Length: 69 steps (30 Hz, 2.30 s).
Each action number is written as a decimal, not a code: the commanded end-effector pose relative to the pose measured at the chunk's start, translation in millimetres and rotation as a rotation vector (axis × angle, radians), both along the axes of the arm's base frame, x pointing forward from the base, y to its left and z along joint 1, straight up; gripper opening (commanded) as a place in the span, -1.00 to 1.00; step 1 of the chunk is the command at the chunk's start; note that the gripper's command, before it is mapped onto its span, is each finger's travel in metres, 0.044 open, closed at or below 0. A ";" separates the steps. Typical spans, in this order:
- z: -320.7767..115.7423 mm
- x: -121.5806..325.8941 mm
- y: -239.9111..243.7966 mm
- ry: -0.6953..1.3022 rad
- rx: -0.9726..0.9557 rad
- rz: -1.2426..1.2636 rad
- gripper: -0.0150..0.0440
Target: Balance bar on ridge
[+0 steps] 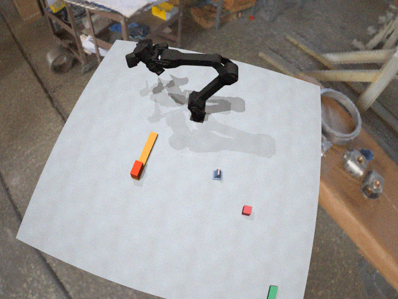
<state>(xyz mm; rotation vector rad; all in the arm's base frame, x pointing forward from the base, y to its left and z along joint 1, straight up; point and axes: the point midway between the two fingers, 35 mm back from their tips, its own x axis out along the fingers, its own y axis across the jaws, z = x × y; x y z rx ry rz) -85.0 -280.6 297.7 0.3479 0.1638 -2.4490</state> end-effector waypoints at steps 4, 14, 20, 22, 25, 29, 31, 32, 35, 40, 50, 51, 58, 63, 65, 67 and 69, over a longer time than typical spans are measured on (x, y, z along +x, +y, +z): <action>-13.9 41.1 -24.5 0.028 0.189 0.220 0.58; -41.7 112.7 -42.7 0.092 0.474 0.569 0.58; -59.1 156.9 -42.1 0.140 0.636 0.780 0.58; -65.0 171.5 -40.0 0.157 0.689 0.851 0.58; -73.6 193.1 -35.1 0.184 0.767 0.956 0.58; -82.7 216.2 -26.4 0.223 0.841 1.061 0.58; -87.0 227.2 -21.4 0.243 0.878 1.113 0.58; -89.1 232.4 -18.8 0.252 0.896 1.139 0.58; -95.4 247.7 -10.5 0.280 0.950 1.215 0.58; -109.1 276.3 9.5 0.313 1.063 1.367 0.58; -130.0 327.8 60.1 0.397 1.305 1.709 0.58; -131.6 332.7 66.2 0.406 1.330 1.748 0.58; -140.0 359.9 106.9 0.458 1.485 1.991 0.58; -143.5 361.0 107.6 0.459 1.488 1.997 0.58; -150.9 362.0 107.0 0.459 1.488 1.997 0.58; -162.4 363.2 106.3 0.459 1.488 1.997 0.58; -176.7 364.1 105.7 0.459 1.488 1.997 0.58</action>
